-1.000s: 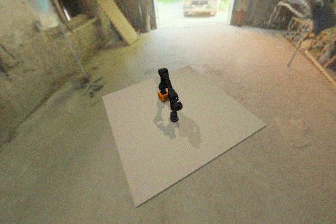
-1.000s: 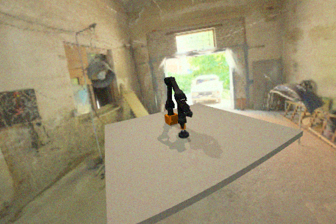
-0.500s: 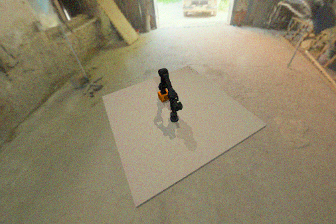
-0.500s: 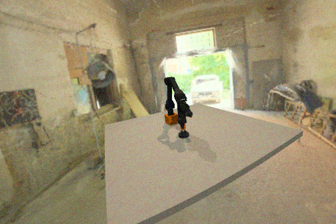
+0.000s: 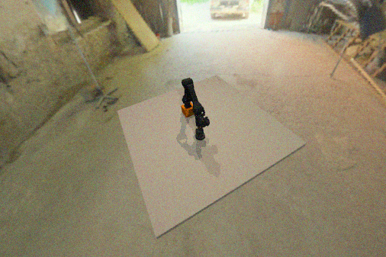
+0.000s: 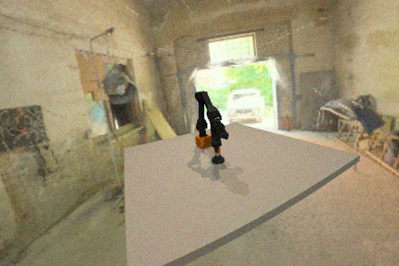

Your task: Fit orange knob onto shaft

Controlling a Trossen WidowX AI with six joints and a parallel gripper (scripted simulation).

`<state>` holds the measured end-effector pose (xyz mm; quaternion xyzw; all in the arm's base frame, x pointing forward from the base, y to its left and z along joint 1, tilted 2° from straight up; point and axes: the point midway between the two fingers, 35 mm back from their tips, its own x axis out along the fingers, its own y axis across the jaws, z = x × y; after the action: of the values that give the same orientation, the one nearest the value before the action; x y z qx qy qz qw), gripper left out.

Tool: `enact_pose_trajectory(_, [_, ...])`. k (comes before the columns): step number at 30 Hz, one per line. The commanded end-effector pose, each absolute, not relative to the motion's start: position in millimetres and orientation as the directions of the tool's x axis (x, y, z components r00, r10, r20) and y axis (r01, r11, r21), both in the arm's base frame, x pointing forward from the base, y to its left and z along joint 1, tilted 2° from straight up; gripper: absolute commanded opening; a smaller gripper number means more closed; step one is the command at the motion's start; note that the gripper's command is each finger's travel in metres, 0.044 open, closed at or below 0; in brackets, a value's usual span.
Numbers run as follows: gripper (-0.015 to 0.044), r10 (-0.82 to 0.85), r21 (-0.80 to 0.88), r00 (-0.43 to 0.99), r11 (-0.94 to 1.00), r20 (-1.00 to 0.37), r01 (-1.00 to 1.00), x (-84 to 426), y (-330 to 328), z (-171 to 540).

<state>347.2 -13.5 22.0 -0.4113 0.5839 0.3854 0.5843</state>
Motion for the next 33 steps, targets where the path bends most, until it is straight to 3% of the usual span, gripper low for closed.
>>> enact_pose_trajectory(1, [0.0, -0.032, -0.03, 0.019, 0.362, -0.999, -0.932, 345.4, -13.5, 22.7])
enact_pose_trajectory(7, [0.0, -0.032, -0.029, 0.019, 0.354, -0.999, -0.935, 342.7, -13.2, 26.4])
enact_pose_trajectory(14, [0.0, -0.032, -0.024, 0.019, 0.161, -0.999, -0.987, 342.5, -13.2, 28.5])
enact_pose_trajectory(33, [0.0, -0.032, -0.025, 0.02, 0.161, -0.999, -0.987, 350.9, -14.0, 26.3])
